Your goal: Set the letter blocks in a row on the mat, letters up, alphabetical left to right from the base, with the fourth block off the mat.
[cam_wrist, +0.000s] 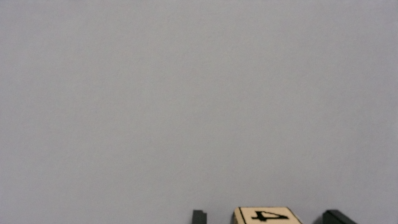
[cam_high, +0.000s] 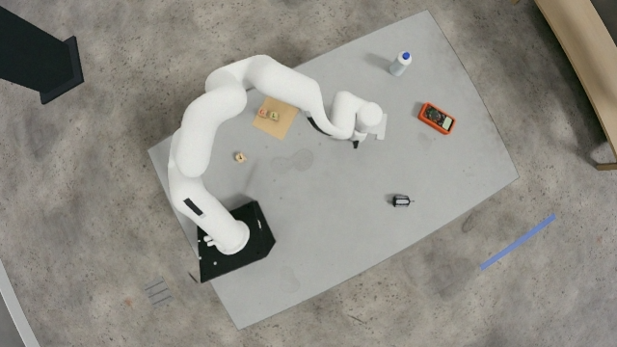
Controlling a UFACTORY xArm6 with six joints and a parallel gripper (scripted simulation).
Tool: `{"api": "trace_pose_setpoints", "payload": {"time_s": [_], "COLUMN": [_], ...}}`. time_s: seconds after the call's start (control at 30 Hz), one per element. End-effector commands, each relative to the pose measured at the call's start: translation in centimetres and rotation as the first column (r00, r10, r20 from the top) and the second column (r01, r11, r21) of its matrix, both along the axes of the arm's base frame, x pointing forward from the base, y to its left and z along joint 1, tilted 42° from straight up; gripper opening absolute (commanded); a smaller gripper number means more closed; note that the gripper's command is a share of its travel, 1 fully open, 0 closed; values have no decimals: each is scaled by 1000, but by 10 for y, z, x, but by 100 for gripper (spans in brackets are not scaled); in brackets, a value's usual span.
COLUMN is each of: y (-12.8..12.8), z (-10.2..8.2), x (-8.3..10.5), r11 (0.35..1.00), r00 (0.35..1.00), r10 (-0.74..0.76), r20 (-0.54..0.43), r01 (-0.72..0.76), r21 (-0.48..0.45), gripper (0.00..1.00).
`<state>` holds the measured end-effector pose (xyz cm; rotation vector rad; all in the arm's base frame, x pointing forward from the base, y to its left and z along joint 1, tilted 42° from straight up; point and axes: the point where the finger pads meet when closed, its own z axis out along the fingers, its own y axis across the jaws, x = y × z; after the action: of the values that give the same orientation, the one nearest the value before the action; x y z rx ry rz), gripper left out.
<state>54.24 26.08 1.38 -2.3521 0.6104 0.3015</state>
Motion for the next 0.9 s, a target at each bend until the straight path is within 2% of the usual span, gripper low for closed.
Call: {"api": "trace_pose_setpoints", "payload": {"time_s": [0.0, 0.67, 0.7, 0.87], "y": [-1, -1, -1, -1], "z": [2, 2, 2, 2], "x": [2, 2, 2, 2], "r11": [1000, 1000, 1000, 1000], "r00": [1000, 1000, 1000, 1000], "r10": [-2, -2, -2, -2], "r20": [4, 4, 4, 4], "r01": [2, 2, 2, 2], "r21": [0, 0, 0, 0], "gripper": [69, 69, 48, 48]}}
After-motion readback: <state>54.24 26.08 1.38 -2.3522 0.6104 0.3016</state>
